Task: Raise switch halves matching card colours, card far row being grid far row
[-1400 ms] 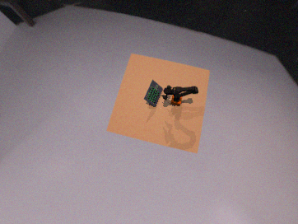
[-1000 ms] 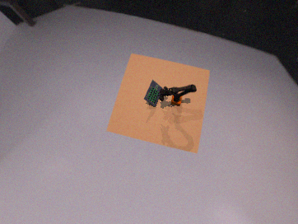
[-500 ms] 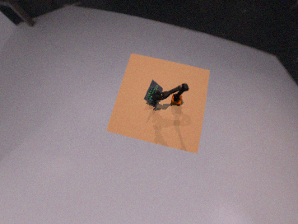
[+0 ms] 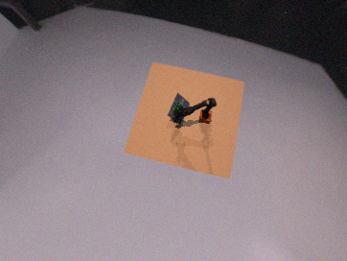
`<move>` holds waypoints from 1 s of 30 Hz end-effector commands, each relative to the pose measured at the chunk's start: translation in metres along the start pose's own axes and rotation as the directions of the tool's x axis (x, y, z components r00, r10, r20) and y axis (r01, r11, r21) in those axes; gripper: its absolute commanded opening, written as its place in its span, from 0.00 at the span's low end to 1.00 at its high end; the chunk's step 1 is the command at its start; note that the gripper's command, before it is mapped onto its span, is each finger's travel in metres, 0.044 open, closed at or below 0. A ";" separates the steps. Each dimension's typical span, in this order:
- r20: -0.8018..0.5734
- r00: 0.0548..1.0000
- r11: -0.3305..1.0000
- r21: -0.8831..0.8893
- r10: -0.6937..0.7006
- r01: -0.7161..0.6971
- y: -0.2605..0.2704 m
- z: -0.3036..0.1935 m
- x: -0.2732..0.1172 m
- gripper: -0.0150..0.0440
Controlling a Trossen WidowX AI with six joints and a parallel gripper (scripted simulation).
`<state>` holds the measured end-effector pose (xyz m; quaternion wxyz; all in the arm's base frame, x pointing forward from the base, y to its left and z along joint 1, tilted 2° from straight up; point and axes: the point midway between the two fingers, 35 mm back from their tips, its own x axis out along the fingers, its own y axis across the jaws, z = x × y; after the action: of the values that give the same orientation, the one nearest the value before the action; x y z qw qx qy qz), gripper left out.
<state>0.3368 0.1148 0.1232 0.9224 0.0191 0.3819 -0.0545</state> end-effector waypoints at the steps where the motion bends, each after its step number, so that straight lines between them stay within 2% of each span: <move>1: -0.010 1.000 1.000 -0.007 0.002 -0.002 0.001 -0.003 0.006 0.25; 11: -0.009 1.000 1.000 -0.007 0.001 -0.002 0.001 -0.003 0.019 0.25; 30: -0.009 1.000 1.000 -0.007 0.001 -0.002 0.001 -0.003 0.019 0.25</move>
<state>0.3486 0.1133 0.1090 0.9212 0.0171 0.3848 -0.0551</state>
